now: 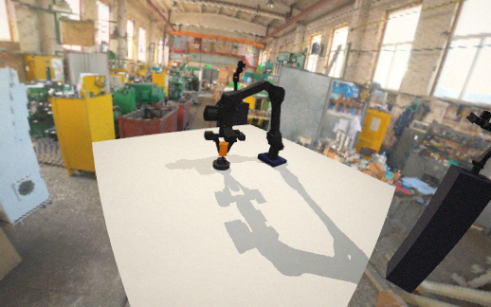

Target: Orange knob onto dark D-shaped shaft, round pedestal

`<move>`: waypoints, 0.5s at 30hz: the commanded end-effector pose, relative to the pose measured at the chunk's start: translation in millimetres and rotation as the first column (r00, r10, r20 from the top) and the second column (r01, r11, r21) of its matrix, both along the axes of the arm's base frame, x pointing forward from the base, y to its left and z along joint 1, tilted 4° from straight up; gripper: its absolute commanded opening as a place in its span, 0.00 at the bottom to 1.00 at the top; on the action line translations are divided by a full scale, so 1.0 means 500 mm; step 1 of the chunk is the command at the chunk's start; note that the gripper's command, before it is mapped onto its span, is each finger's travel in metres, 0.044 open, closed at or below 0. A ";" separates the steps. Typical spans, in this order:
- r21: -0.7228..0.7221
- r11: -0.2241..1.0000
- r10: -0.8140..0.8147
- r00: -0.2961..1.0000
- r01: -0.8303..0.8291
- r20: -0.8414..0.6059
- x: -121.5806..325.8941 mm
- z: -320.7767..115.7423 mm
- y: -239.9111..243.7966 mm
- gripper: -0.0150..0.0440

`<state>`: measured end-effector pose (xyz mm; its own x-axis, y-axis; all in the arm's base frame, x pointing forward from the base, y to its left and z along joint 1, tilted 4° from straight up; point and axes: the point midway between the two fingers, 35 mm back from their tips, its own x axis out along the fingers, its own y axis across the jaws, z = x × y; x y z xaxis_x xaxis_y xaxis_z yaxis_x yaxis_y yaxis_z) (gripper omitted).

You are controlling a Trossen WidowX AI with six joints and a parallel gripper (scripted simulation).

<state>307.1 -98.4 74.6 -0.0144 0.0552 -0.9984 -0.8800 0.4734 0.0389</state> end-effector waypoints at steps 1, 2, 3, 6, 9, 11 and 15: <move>-0.003 0.999 0.047 0.999 -0.047 0.001 -0.002 -0.002 -0.001 0.25; -0.003 0.999 0.047 0.999 -0.047 0.001 -0.002 -0.003 -0.001 0.25; -0.003 0.999 0.047 0.999 -0.047 0.001 -0.002 -0.003 -0.001 0.25; -0.003 0.999 0.047 0.999 -0.047 0.001 0.001 -0.005 -0.002 0.25; -0.003 0.999 0.047 0.999 -0.047 0.002 0.003 -0.005 -0.002 0.25; -0.003 0.999 0.047 0.999 -0.047 0.002 0.004 -0.004 -0.002 0.25; -0.003 0.999 0.047 0.999 -0.047 0.002 0.007 -0.001 -0.003 0.25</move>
<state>307.6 -98.6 71.6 -0.0203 0.0573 -0.9982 -0.8992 0.4354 0.0433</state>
